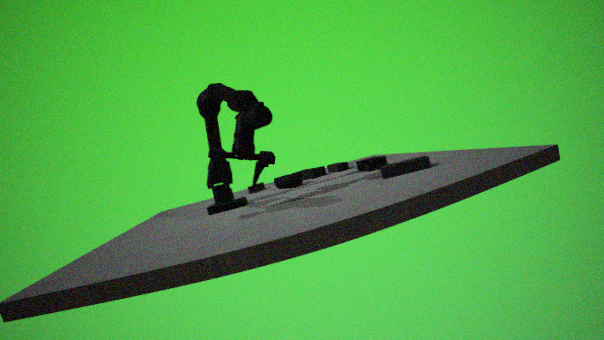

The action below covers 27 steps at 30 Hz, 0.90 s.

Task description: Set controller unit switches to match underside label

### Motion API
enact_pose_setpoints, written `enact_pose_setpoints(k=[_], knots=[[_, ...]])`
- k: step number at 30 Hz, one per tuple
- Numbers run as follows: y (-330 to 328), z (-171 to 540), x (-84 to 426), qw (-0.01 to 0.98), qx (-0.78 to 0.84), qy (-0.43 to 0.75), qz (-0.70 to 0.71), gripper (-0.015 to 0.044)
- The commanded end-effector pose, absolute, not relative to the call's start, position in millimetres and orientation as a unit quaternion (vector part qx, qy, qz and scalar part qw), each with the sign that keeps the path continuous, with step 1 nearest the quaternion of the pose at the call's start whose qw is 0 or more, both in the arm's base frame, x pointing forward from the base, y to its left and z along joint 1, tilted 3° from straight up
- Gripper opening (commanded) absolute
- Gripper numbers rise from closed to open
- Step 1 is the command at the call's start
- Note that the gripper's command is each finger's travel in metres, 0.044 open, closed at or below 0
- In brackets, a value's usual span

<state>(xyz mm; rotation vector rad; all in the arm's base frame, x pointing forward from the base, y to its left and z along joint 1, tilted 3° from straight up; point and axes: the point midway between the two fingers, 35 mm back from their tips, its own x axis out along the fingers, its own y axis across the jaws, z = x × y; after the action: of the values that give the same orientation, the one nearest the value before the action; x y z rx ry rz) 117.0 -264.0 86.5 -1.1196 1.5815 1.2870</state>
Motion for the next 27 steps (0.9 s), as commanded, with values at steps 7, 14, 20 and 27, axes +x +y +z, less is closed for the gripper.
enact_pose_setpoints(k=[7, 14, 20, 27], knots=[[-252, 88, 151, 0.394, -0.46, 0.607, 0.515, 0.0216], [-198, 89, 233, 0.386, -0.497, 0.562, 0.537, 0.0033], [-147, 89, 273, 0.379, -0.513, 0.537, 0.553, 0.0], [-54, 92, 321, 0.36, -0.536, 0.49, 0.586, 0.0]])
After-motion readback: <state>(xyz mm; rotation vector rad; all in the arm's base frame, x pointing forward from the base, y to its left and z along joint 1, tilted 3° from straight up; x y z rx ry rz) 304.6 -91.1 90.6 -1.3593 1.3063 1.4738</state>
